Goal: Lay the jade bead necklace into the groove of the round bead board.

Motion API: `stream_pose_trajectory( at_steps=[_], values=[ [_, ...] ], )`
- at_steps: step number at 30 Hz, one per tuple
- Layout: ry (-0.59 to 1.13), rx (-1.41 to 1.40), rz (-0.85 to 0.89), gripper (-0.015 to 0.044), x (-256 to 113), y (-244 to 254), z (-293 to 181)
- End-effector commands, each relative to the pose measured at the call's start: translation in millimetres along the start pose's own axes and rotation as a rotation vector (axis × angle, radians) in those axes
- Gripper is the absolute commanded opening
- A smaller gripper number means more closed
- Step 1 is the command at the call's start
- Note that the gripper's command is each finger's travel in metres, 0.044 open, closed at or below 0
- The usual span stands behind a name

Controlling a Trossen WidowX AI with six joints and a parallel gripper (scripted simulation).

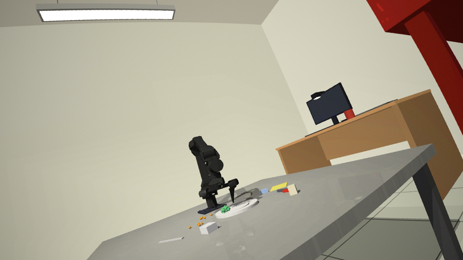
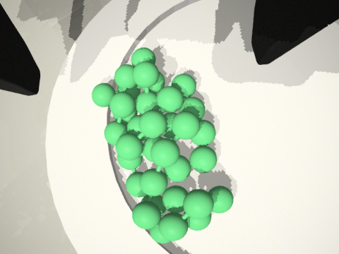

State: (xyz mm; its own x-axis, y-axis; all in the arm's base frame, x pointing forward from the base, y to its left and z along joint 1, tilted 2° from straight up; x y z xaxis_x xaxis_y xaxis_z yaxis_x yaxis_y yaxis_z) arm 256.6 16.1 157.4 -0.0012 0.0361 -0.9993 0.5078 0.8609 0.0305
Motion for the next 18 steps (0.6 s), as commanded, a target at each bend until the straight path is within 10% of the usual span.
stream_pose_trajectory(
  at_steps=[1, 8, 18],
  values=[
    [-0.001, 0.297, 0.002, 0.031, -8, 5, 1],
    [0.0, 0.885, 0.003, 0.031, -23, 14, 2],
    [0.0, 0.9, 0.003, 0.031, -23, 14, 2]
  ],
)
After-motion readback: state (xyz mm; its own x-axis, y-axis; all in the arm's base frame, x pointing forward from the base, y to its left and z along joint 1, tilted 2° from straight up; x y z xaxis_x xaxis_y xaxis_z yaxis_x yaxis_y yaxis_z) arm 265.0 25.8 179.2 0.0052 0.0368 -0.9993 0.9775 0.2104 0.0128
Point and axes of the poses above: the point midway between the two fingers, 35 mm back from their tips, its own x axis out along the fingers, its own y axis across the jaws, z = x × y, the point moved 10 cm from there along -x, back along the fingers, and after that the axes turned 6 degrees about x, right-handed, at the moved point
